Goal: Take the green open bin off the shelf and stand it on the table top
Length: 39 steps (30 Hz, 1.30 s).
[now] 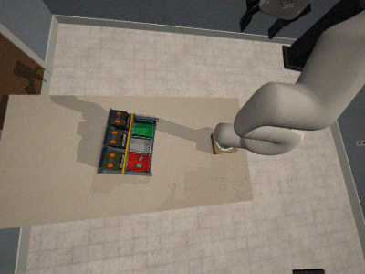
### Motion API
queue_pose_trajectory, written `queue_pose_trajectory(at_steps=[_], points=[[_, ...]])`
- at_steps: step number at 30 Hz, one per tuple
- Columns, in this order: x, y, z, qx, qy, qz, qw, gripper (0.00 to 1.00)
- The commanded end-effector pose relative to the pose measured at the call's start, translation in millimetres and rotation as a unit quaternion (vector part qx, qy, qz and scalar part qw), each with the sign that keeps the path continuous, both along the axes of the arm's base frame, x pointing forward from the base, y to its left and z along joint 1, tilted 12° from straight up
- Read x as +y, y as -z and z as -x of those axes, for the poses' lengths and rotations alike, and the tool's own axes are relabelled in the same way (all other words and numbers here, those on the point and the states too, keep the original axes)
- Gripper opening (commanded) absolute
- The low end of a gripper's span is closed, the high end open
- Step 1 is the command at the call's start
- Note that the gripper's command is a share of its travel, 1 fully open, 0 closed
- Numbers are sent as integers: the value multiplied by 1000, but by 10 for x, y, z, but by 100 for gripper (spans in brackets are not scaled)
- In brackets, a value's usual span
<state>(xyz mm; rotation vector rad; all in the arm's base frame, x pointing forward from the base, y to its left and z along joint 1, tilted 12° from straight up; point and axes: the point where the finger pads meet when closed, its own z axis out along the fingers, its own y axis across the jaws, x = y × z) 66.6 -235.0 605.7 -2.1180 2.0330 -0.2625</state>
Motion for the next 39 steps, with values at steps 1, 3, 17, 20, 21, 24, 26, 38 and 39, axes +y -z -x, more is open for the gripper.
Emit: queue_pose_trajectory(at_steps=[1,3,17,20,21,24,26,38,39], points=[[0,-4,0,22,14,-13,1000,100],[1,-4,0,28,18,-18,999,100],[143,-65,-257,28,18,-18,999,100],[237,-106,-429,28,18,-18,999,100],[237,-106,-429,28,18,-18,999,100],[237,-106,-429,28,18,-18,999,100],[237,-106,-429,28,18,-18,999,100],[470,-204,-854,28,18,-18,999,100],[470,-204,-854,28,18,-18,999,100]])
